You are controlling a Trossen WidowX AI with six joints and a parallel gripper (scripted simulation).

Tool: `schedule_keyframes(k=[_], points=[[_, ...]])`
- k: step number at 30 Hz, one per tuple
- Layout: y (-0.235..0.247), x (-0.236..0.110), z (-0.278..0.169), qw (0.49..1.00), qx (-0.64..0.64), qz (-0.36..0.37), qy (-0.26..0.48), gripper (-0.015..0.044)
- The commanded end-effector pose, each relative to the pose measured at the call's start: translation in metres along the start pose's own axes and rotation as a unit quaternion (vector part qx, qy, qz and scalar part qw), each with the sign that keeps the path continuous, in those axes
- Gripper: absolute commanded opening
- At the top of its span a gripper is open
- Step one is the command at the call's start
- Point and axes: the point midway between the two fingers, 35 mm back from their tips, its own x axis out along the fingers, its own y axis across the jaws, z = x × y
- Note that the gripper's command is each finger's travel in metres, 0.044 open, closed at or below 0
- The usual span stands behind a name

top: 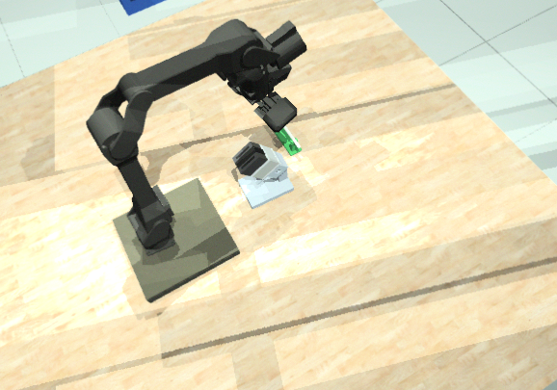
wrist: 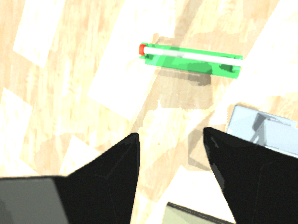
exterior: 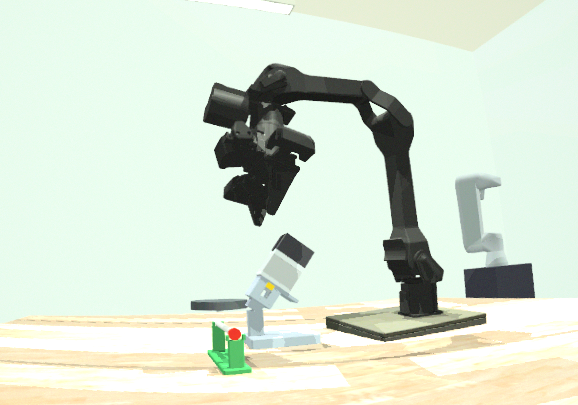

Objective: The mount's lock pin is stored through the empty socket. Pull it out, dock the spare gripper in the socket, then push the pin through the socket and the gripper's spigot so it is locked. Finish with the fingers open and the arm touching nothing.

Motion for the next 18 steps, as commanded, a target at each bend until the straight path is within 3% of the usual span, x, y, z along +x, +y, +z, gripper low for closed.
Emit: schedule_keyframes(k=[1,8,18], points=[[-0.003,0.042,0.046,0.863,-0.46,-0.115,0.174,0.018],[0.0,0.058,0.062,0.748,-0.603,-0.126,0.248,0.018],[0.0,0.058,0.062,0.747,-0.603,-0.126,0.248,0.018]])
